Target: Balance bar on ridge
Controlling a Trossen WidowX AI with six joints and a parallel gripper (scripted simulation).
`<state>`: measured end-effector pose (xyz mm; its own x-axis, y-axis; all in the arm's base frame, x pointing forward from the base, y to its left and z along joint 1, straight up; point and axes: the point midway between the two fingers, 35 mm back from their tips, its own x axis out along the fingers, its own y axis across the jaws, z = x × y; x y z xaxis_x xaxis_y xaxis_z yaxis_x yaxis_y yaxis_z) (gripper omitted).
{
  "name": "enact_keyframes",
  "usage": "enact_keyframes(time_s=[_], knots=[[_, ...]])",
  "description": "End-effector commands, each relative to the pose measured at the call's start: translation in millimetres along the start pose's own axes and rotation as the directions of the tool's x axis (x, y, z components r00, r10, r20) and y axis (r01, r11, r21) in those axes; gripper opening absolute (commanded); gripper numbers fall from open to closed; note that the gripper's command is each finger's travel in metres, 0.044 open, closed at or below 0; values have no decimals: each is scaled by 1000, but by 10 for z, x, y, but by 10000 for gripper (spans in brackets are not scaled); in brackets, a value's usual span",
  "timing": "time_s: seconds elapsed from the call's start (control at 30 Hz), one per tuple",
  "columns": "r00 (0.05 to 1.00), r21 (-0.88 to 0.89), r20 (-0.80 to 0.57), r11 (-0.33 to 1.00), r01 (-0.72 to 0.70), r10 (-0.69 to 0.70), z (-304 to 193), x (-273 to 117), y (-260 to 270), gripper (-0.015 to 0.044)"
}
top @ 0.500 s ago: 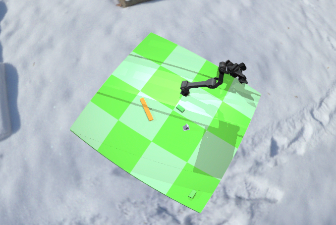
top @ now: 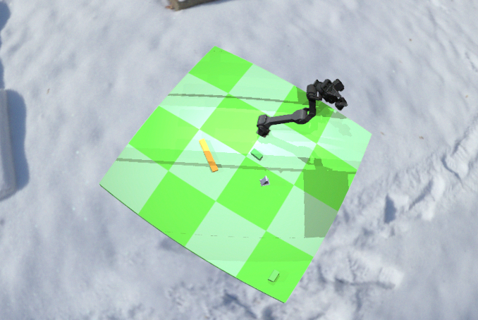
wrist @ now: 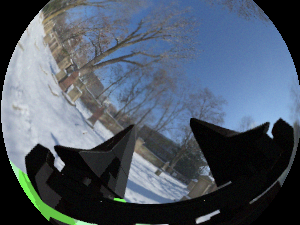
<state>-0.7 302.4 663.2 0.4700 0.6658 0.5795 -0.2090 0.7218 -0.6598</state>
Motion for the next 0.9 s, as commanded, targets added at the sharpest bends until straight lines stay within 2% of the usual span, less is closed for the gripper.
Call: enact_keyframes(time_s=[0.0,0.4,0.53,0.87], knots=[[995,-3,32,995,99,-99,-13,-118,-501,315],[907,-61,55,906,420,-417,-327,-598,-1859,315],[875,-68,45,873,484,-482,-441,-736,-2132,315],[724,-90,-74,727,680,-686,-1108,-1330,-3067,315]])
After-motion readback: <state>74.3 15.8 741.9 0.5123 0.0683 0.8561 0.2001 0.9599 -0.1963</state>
